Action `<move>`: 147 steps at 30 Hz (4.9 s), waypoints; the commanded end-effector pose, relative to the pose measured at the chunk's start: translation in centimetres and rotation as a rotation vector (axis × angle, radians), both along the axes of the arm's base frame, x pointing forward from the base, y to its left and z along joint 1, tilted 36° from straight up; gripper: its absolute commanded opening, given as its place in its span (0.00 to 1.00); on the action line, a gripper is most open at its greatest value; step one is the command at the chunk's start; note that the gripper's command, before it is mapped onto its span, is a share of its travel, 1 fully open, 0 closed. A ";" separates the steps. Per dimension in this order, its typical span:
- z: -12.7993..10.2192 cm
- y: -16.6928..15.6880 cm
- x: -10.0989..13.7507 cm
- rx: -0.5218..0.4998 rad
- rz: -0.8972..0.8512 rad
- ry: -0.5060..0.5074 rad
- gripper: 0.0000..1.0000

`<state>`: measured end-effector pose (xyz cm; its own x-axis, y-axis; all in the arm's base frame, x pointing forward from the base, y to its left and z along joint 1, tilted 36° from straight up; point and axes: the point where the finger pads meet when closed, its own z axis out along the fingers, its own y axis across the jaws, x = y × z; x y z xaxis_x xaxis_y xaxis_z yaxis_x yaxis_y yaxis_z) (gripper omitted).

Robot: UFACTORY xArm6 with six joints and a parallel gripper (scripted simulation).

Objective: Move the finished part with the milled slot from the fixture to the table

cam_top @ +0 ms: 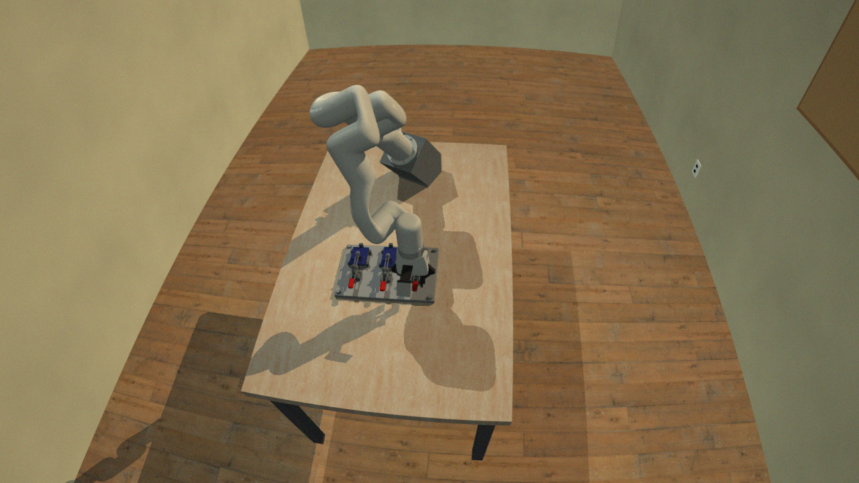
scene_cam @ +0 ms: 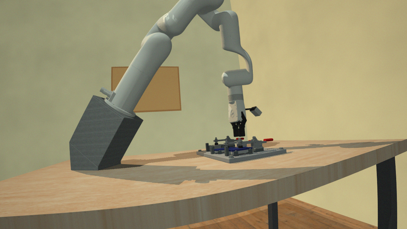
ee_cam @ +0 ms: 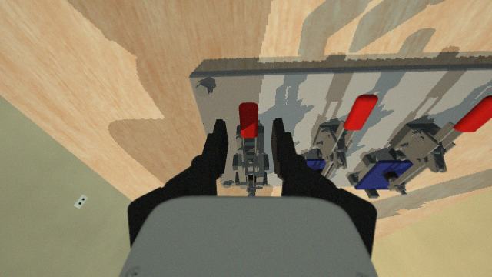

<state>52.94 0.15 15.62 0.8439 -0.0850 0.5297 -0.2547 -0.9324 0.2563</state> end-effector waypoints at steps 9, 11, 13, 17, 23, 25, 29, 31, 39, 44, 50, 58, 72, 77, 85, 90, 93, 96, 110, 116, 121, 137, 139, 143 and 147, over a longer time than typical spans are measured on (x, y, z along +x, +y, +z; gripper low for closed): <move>0.1 0.0 0.1 0.000 0.001 -0.003 0.47; 0.1 0.0 0.1 0.000 0.001 -0.003 0.47; 0.1 0.0 0.1 0.000 0.001 -0.003 0.47; -0.1 0.0 0.2 0.000 0.001 -0.003 0.47; -0.8 -0.4 0.7 0.000 0.001 -0.003 0.47; -1.0 -0.4 0.8 0.000 0.001 -0.003 0.47; -1.5 -0.7 1.2 0.000 0.001 -0.003 0.47; -1.7 -0.8 1.3 0.000 0.001 -0.003 0.47; -2.1 -0.9 1.5 0.000 0.001 -0.003 0.47; -2.1 -0.9 1.5 0.000 0.001 -0.003 0.47; -2.1 -0.9 1.5 0.000 0.001 -0.003 0.47; -2.1 -0.9 1.5 0.000 0.001 -0.003 0.00; -2.0 -0.9 1.5 0.000 0.001 -0.003 0.00; -2.0 -0.9 1.5 0.000 0.001 -0.003 0.00; -2.0 -0.9 1.5 0.000 0.001 -0.003 0.00; -2.0 -0.9 1.5 0.000 0.001 -0.003 0.00; -2.0 -0.9 1.5 0.000 0.001 -0.003 0.00; -2.0 -0.9 1.5 0.000 0.001 -0.003 0.00; -1.9 -0.8 1.4 0.000 0.001 -0.003 0.00; -1.8 -0.8 1.3 0.000 0.001 -0.003 0.00; -1.7 -0.7 1.1 0.000 0.001 -0.003 0.00; -1.3 -0.4 0.4 0.000 0.001 -0.003 0.00; -1.3 -0.3 0.3 0.000 0.001 -0.003 0.00; -1.2 -0.2 0.0 0.000 0.001 -0.003 0.00; -1.1 -0.2 -0.2 0.000 0.001 -0.003 0.00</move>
